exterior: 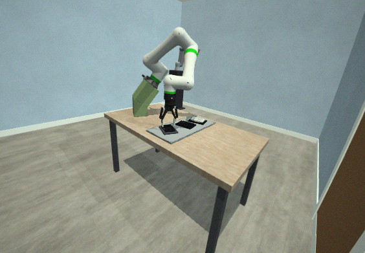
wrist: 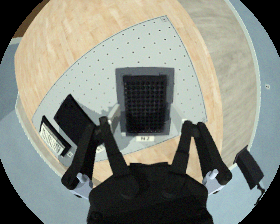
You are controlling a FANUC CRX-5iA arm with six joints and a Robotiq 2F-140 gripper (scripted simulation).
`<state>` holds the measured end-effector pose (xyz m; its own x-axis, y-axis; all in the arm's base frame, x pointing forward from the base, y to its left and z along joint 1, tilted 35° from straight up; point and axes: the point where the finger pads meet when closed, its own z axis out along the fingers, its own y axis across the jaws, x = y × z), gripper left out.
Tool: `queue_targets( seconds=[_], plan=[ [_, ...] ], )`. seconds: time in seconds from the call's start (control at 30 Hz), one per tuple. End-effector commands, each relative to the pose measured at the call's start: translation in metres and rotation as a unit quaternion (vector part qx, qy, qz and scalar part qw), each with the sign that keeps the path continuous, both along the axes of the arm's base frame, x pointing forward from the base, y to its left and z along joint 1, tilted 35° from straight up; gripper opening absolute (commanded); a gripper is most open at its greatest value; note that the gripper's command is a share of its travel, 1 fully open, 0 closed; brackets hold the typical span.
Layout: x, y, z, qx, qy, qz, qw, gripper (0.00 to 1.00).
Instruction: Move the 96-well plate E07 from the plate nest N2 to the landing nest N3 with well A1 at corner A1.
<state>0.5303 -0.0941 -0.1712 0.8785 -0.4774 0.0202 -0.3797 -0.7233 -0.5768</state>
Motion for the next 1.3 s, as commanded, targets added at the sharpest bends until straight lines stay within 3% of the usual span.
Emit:
queue_targets(
  seconds=[0.0,0.8,0.83,1.27],
  plan=[
    [0.0,-0.0003,0.0001,0.0,0.0,0.0,1.0,0.66],
    [0.0,-0.0003,0.0001,0.0,0.0,0.0,1.0,0.66],
    [0.0,-0.0003,0.0001,0.0,0.0,0.0,1.0,0.59],
    [0.0,-0.0003,0.0001,0.0,0.0,0.0,1.0,0.59]
  ],
)
